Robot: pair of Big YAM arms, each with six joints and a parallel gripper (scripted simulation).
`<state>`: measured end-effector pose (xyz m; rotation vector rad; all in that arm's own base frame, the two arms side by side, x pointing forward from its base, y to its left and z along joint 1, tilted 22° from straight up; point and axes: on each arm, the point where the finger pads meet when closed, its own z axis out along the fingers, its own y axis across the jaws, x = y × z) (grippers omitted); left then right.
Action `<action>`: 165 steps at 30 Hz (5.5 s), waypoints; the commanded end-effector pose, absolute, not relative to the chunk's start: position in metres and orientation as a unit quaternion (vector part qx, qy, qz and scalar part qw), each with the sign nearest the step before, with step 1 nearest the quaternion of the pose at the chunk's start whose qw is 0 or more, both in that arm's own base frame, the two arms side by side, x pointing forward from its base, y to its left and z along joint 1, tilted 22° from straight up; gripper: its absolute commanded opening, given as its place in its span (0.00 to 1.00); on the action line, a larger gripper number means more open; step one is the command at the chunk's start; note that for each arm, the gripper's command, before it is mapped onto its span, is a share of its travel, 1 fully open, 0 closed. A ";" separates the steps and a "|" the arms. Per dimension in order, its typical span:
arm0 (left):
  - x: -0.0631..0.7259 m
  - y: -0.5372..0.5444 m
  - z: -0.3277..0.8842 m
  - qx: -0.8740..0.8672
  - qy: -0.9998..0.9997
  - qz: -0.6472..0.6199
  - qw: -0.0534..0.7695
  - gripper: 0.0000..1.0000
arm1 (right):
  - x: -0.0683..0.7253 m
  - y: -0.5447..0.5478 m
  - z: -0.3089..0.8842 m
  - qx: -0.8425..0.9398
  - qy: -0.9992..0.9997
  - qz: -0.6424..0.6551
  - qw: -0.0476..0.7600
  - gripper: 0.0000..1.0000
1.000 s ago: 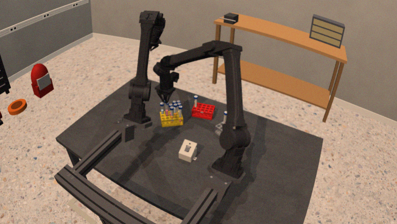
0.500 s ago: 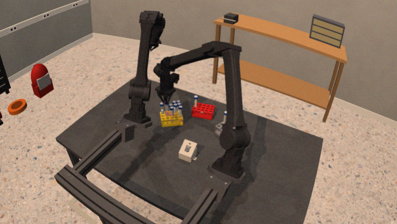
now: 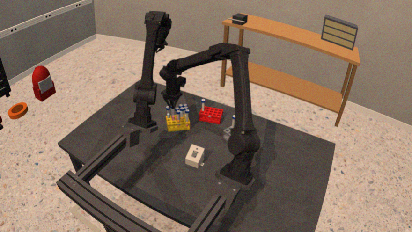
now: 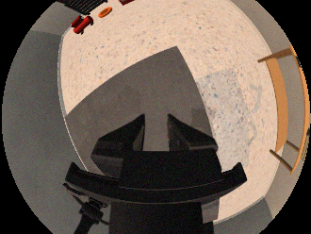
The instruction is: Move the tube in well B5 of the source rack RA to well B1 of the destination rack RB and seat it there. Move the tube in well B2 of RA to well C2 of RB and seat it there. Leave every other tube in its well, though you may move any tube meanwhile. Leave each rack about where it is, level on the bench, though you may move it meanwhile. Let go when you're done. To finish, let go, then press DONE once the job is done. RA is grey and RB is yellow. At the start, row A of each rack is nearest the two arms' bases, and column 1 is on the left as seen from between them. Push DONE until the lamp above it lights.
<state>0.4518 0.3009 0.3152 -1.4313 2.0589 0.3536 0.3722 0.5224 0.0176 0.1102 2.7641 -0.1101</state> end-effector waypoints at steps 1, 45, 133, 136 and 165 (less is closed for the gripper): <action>0.456 0.304 0.335 -0.539 0.769 0.131 0.318 0.30 | 0.391 0.542 0.034 0.046 0.979 -0.011 0.200 0.00; 0.456 0.304 0.335 -0.539 0.769 0.131 0.318 0.30 | 0.387 0.518 -0.007 0.041 0.981 -0.036 0.187 0.00; 0.456 0.304 0.335 -0.539 0.769 0.131 0.318 0.30 | 0.385 0.528 0.009 0.042 0.980 -0.019 0.196 0.00; 0.456 0.304 0.335 -0.539 0.769 0.131 0.318 0.30 | 0.385 0.528 0.009 0.042 0.980 -0.019 0.196 0.00; 0.456 0.304 0.335 -0.539 0.769 0.131 0.318 0.30 | 0.385 0.528 0.009 0.042 0.980 -0.019 0.196 0.24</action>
